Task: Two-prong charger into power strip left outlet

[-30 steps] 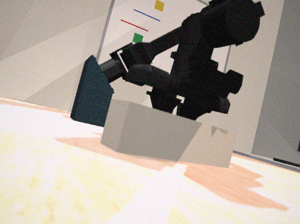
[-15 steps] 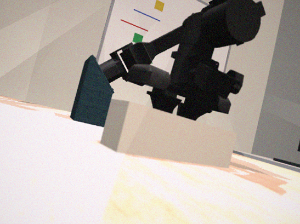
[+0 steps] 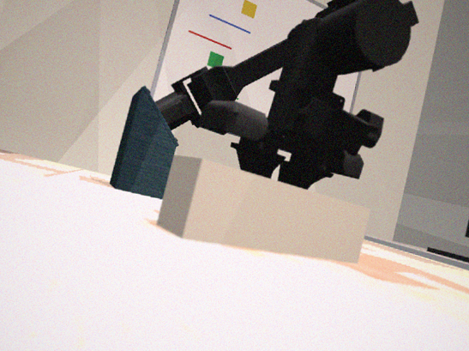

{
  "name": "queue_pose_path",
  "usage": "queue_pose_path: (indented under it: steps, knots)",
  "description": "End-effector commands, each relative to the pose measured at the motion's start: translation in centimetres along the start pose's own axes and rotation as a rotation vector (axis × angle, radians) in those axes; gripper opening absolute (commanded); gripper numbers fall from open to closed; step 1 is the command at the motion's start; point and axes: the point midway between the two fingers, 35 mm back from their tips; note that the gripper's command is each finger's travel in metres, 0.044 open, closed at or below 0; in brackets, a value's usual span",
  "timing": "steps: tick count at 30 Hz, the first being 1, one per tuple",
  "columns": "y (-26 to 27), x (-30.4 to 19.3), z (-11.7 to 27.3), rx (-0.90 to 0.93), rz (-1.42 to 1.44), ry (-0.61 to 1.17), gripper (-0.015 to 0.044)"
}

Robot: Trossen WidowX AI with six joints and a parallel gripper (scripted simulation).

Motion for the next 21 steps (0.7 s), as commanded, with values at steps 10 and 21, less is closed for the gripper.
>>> queue_pose_path:
  steps: [10, 21]
  knots:
    - [-0.18, 1.63, 0.17, -0.006, 0.022, -0.023, 0.0000]
    - [-0.21, 1.91, 0.19, -0.006, 0.022, -0.023, 0.0000]
Point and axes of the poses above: the point midway between the two fingers, 35 mm back from their tips, its own z axis back along the fingers, its own y axis across the jaws, x = y × z, and after that the axes turned 11 degrees about z, right-handed
